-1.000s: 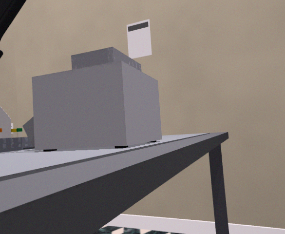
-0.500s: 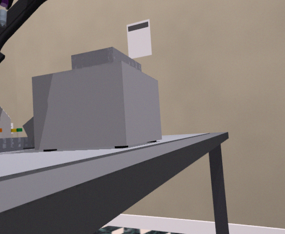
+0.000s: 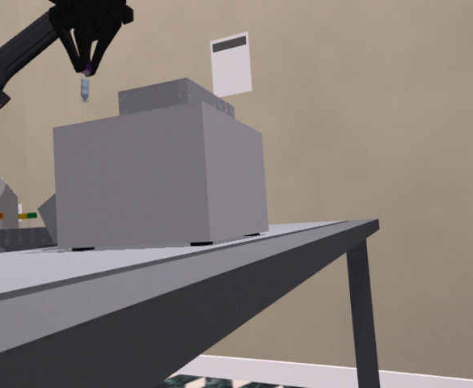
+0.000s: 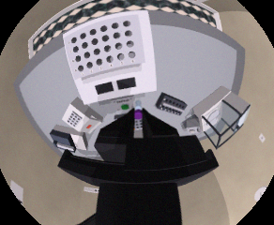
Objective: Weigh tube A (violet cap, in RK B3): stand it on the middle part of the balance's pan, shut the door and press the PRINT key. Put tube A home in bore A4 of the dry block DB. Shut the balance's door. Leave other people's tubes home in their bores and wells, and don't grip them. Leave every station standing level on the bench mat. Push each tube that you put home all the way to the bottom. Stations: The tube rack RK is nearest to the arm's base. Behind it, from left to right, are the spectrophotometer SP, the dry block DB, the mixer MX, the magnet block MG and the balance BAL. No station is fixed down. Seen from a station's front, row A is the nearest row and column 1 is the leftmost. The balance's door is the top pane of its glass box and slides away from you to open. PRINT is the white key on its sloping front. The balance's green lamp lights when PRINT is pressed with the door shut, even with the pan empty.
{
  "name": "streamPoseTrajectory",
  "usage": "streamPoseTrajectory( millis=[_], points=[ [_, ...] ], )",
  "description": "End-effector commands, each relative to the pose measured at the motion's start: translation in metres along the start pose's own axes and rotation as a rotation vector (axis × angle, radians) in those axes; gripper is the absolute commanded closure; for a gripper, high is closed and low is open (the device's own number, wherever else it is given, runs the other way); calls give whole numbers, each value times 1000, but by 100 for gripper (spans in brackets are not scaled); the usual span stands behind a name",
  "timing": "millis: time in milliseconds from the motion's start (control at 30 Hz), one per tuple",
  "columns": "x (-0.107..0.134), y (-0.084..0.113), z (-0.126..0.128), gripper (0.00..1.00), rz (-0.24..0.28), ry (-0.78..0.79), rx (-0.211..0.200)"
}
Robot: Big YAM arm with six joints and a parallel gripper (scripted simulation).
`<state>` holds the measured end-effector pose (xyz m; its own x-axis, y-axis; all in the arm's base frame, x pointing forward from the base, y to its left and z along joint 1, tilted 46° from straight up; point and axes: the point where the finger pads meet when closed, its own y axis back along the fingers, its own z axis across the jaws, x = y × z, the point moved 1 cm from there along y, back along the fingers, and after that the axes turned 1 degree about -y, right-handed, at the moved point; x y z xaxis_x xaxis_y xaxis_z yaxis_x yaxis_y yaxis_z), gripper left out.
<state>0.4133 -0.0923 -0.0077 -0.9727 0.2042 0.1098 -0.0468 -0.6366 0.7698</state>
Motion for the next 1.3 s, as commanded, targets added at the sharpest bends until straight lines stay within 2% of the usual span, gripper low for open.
streamPoseTrajectory(
  millis=[0,133,200,267,367,667,700,767,900,933,1067,1100,1167,1200,1233,1267],
  points=[
    [-4,3,30,91,-30,91,7],
    [7,-6,61,91,-25,150,-9],
    [7,-6,61,91,-25,150,-9],
    [14,-10,75,91,-20,226,-24],
    [25,-17,97,91,-19,205,-26],
    [59,-31,162,91,-21,479,-61],
    [63,-32,169,91,-20,457,-61],
    [63,-32,169,91,-20,457,-61],
    [83,-38,195,91,-19,605,-88],
    [88,-40,202,91,-19,590,-88],
    [111,-45,225,91,-17,730,-120],
    [117,-46,231,91,-15,708,-118],
    [118,-47,232,91,-15,708,-115],
    [102,-34,238,91,-55,716,-112],
    [98,-30,236,91,-67,710,-110],
    [101,-40,226,91,-37,683,-111]
  ],
)
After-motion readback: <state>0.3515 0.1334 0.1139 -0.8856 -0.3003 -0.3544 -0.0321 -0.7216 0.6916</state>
